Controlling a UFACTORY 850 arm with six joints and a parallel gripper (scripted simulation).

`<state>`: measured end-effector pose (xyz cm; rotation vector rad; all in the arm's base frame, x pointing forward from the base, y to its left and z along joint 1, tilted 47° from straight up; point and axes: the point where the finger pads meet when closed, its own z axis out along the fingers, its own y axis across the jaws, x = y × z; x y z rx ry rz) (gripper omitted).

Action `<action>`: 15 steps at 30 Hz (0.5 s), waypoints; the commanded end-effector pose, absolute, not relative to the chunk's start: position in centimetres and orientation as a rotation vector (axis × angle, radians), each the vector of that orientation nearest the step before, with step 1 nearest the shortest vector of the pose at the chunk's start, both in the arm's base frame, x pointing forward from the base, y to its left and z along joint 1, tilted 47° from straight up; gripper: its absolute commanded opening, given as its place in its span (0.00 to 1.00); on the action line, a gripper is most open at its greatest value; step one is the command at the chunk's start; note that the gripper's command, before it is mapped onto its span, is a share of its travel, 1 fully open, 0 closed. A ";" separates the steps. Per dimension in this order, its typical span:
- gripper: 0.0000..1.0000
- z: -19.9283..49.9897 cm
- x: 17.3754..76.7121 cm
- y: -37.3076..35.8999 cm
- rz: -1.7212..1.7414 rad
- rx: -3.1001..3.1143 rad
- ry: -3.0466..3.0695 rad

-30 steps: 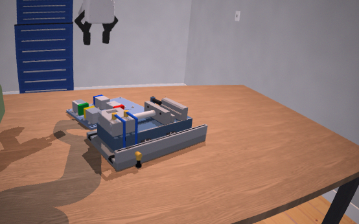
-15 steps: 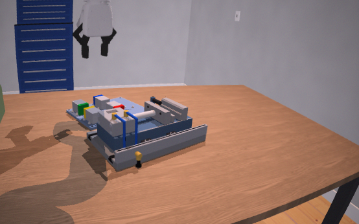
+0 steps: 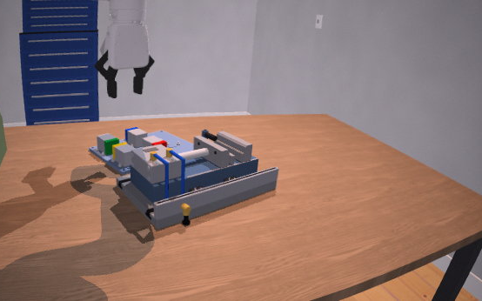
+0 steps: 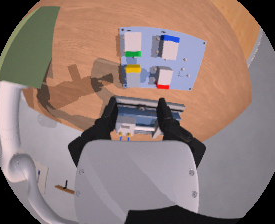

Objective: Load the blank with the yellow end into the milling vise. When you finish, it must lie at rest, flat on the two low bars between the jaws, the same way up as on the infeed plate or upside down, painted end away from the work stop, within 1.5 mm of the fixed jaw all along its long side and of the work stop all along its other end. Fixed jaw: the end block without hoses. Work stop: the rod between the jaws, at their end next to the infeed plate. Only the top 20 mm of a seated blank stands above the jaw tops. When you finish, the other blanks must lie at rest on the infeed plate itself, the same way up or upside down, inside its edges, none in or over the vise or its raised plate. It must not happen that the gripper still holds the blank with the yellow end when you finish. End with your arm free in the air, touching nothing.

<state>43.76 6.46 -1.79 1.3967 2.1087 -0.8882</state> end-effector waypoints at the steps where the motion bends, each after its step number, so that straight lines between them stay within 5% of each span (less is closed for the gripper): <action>1: 0.72 -2.2 43.7 5.5 -0.886 1.397 2.109; 15: 0.72 -4.3 43.2 1.2 -0.885 1.396 2.108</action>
